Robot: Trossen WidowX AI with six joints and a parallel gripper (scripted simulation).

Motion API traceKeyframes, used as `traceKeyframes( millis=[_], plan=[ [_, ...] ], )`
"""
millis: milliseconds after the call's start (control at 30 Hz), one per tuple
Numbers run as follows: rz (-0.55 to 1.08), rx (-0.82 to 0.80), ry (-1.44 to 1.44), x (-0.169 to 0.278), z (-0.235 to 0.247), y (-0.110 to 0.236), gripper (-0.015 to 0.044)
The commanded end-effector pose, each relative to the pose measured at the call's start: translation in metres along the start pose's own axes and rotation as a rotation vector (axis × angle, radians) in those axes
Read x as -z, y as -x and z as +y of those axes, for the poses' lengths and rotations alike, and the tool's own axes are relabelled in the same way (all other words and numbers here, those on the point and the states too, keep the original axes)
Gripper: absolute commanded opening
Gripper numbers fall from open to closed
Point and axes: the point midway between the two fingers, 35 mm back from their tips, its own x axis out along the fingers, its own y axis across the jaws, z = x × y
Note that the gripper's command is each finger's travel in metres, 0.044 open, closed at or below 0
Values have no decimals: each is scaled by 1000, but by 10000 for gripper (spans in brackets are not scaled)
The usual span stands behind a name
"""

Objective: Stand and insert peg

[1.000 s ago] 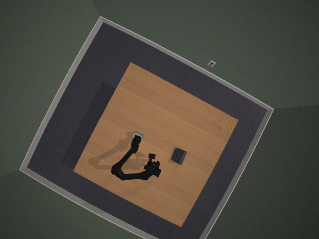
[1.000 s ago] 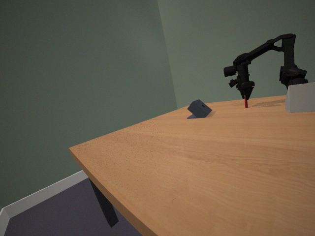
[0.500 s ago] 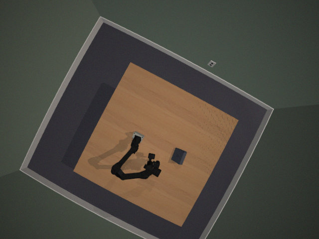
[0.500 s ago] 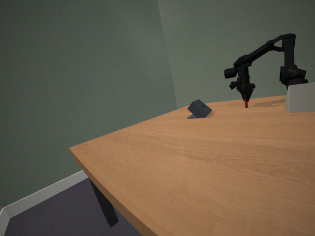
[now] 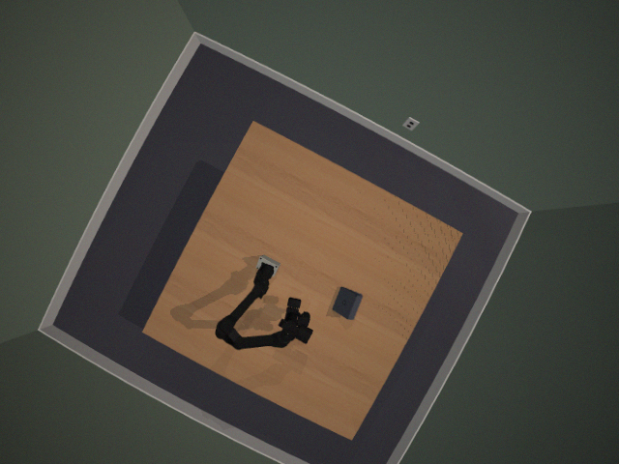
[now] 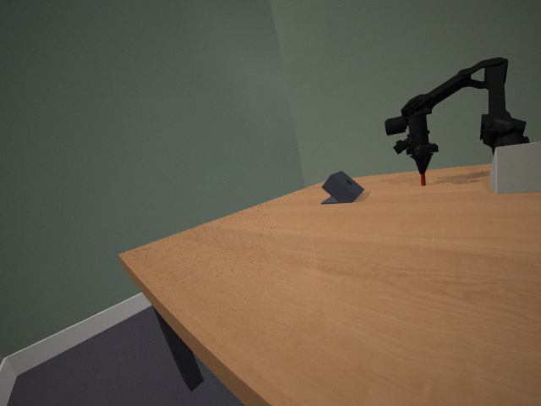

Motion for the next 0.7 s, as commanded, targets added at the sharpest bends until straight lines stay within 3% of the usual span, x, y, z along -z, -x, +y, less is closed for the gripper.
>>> traceKeyframes(
  millis=[0, 667],
  plan=[
    [0, 0, -3, 0, 0, 1, 0],
    [3, -2, 4, -4, 1, 67, 0]
  ],
)
